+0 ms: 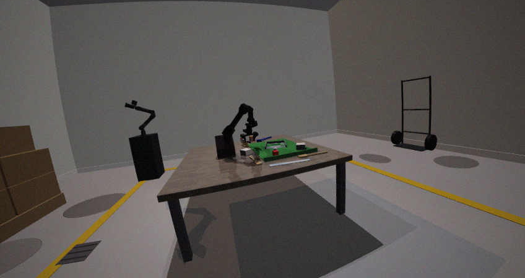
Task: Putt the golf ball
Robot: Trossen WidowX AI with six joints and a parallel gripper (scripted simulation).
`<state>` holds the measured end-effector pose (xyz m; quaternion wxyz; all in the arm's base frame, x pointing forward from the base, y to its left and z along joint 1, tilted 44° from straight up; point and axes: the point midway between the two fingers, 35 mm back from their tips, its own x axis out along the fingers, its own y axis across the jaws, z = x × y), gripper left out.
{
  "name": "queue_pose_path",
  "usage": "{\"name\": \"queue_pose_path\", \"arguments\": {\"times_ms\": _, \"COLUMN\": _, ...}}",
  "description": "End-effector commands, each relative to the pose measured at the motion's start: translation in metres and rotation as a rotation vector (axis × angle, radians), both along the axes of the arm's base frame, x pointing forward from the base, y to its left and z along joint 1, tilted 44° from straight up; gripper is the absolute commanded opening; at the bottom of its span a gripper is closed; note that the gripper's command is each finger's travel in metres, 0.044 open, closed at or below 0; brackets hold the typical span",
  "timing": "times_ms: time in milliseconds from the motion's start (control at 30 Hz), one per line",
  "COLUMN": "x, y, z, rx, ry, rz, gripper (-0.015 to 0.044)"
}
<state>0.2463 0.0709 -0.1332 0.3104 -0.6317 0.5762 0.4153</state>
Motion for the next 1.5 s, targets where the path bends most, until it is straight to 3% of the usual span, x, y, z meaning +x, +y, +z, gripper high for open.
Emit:
{"name": "queue_pose_path", "arguments": {"times_ms": 0, "x": -0.005, "y": -0.007, "z": -0.005, "rx": -0.011, "ry": 0.016, "rz": 0.006, "gripper": 0.044}}
{"name": "queue_pose_path", "arguments": {"times_ms": 867, "x": -0.005, "y": -0.023, "z": -0.022, "rx": -0.012, "ry": 0.016, "rz": 0.006, "gripper": 0.044}}
{"name": "queue_pose_path", "arguments": {"times_ms": 1333, "x": -0.002, "y": -0.021, "z": -0.021, "rx": -0.006, "ry": 0.007, "rz": 0.001, "gripper": 0.0073}}
{"name": "queue_pose_path", "arguments": {"times_ms": 1467, "x": -0.002, "y": -0.021, "z": -0.021, "rx": -0.006, "ry": 0.007, "rz": 0.001, "gripper": 0.0046}}
